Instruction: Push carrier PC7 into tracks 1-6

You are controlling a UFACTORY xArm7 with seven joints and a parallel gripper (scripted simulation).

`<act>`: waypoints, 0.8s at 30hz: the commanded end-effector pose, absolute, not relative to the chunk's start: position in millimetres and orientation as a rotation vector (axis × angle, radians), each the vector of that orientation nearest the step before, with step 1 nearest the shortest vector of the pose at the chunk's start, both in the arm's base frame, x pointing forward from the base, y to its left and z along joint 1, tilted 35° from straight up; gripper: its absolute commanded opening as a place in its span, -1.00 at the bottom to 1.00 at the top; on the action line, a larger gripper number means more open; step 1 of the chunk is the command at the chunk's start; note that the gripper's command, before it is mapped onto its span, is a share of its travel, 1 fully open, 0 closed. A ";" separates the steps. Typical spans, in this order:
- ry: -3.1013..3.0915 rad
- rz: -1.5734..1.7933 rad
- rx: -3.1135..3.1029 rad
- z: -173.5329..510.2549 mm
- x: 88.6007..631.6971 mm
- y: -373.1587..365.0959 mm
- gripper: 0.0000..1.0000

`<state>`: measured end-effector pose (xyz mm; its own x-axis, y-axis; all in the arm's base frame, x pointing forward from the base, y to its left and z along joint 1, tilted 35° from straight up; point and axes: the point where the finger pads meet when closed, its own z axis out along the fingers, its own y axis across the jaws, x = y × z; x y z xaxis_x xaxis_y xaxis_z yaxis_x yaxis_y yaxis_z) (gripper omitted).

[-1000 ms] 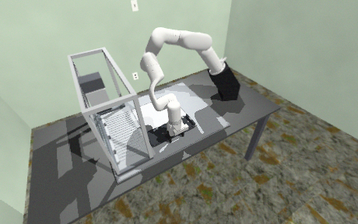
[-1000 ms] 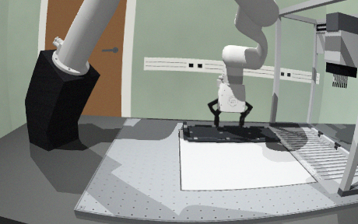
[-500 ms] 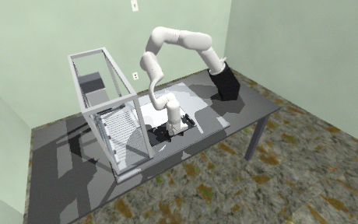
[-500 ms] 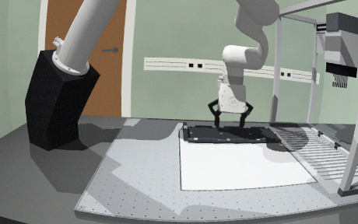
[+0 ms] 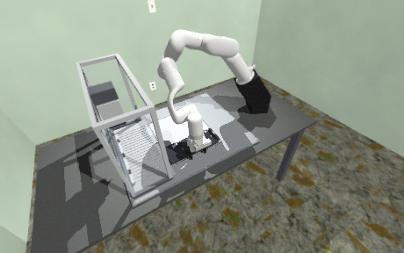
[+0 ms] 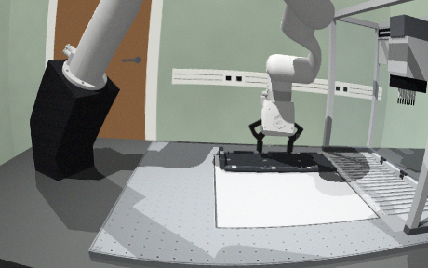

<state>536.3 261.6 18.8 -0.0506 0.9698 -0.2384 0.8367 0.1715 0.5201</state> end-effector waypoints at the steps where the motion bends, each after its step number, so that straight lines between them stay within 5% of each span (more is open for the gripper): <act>1: 1.922 0.331 1.698 21.0 536.5 260.8 1.00; 24: 1.922 0.331 1.698 21.6 536.7 258.4 1.00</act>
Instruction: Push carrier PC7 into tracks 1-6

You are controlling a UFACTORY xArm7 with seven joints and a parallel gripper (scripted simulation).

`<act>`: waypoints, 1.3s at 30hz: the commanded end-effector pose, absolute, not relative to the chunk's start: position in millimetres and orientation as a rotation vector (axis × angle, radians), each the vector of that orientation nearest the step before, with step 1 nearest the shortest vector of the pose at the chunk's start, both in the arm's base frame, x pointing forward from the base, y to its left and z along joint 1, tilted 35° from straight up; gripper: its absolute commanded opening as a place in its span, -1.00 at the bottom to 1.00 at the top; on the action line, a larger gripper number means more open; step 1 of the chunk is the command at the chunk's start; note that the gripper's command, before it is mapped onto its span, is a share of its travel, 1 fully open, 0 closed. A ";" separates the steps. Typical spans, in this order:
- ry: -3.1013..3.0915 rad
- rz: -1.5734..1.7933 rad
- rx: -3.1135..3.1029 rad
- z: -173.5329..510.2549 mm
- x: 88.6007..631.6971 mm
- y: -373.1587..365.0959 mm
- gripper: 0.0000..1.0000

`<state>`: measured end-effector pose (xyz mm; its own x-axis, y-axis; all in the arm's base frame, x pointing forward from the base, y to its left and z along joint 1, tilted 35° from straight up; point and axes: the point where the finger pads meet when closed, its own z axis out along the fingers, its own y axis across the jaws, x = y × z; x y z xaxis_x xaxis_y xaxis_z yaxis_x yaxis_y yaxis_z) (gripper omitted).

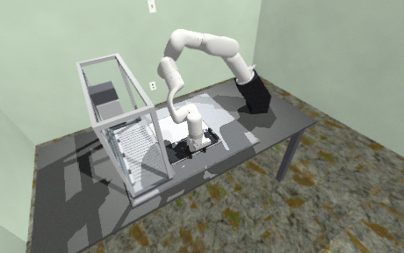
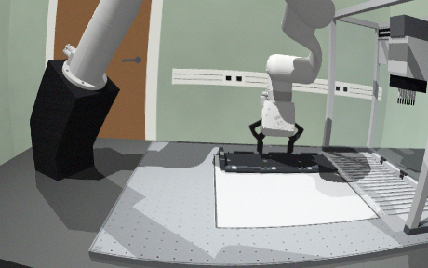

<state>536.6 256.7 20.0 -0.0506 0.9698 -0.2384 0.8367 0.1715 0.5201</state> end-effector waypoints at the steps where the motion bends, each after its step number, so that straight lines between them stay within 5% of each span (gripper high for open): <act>1: 1.922 0.331 1.698 21.6 536.7 258.4 1.00; 39: 1.922 0.331 1.698 16.7 535.5 278.5 1.00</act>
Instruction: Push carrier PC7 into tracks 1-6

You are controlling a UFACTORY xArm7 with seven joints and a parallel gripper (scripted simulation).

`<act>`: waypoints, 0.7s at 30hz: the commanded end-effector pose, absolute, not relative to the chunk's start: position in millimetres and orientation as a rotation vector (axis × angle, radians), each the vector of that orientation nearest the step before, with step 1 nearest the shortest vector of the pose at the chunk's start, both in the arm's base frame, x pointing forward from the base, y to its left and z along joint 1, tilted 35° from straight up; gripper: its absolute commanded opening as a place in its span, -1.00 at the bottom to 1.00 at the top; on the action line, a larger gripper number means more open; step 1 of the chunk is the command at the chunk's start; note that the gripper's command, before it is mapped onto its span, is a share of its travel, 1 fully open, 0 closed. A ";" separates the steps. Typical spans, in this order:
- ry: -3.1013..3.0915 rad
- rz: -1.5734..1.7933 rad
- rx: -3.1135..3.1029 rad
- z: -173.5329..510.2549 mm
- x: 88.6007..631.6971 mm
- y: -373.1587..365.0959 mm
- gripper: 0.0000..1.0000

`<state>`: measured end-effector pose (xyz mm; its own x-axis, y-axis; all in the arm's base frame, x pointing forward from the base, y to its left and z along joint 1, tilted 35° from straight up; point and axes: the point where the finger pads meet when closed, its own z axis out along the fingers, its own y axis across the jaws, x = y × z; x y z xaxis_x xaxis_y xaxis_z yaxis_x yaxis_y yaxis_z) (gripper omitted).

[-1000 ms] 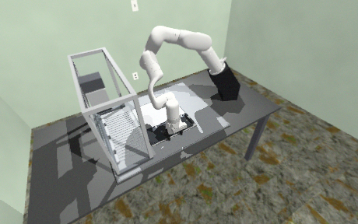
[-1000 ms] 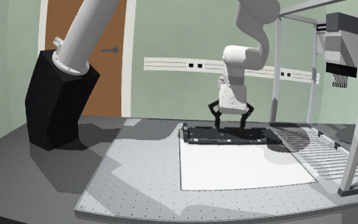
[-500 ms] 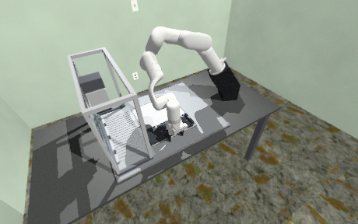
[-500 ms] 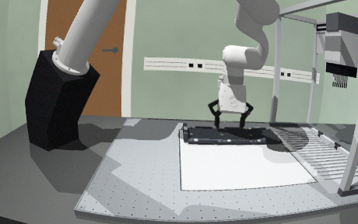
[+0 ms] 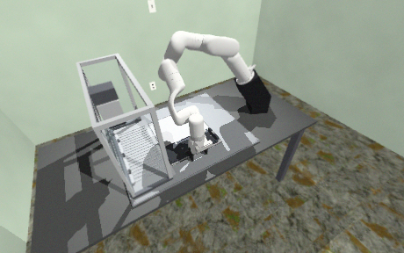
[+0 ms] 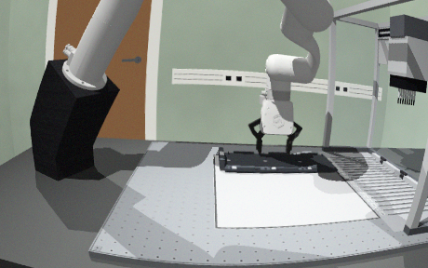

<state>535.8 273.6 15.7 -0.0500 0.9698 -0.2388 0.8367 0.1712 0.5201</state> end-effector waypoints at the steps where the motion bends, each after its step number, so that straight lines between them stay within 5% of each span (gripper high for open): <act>1: 1.922 0.331 1.698 16.6 535.5 279.2 1.00; 21: 1.922 0.331 1.698 13.7 534.8 290.8 1.00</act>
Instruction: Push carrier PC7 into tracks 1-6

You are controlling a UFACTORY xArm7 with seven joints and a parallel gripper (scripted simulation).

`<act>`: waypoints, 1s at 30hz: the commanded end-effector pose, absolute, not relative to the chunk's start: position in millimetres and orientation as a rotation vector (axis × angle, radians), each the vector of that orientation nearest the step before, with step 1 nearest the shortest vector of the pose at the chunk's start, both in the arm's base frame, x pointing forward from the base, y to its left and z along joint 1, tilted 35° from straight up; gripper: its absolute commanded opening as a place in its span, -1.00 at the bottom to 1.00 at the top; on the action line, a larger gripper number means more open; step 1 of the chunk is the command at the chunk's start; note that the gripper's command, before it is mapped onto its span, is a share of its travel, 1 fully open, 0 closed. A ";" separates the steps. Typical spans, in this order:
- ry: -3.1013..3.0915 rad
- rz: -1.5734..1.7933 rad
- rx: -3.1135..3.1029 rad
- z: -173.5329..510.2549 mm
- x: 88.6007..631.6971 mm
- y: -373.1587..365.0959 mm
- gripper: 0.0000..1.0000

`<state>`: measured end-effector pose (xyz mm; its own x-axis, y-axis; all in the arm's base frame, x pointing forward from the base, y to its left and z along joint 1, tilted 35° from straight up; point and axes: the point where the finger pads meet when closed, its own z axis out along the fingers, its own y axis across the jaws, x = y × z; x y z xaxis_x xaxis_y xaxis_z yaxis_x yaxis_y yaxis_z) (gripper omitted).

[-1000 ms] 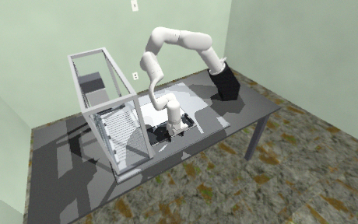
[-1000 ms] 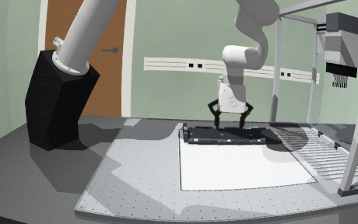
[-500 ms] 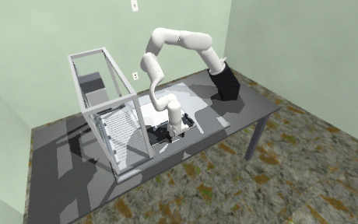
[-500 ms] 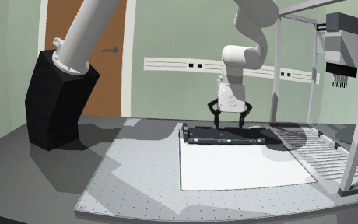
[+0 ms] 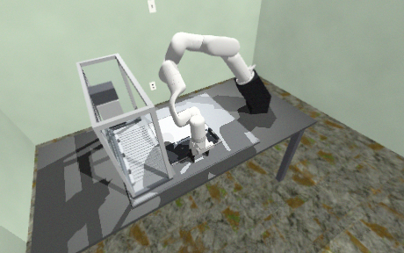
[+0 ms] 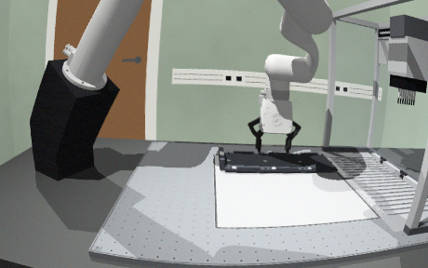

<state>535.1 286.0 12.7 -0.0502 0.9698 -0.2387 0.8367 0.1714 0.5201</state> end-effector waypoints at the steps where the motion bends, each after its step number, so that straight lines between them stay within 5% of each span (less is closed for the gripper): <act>1: 1.922 0.331 1.698 13.6 534.8 291.5 1.00; 30: 1.922 0.331 1.698 13.8 532.4 302.3 1.00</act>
<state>534.3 299.2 9.5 -0.0498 0.9697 -0.2390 0.8368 0.1712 0.5200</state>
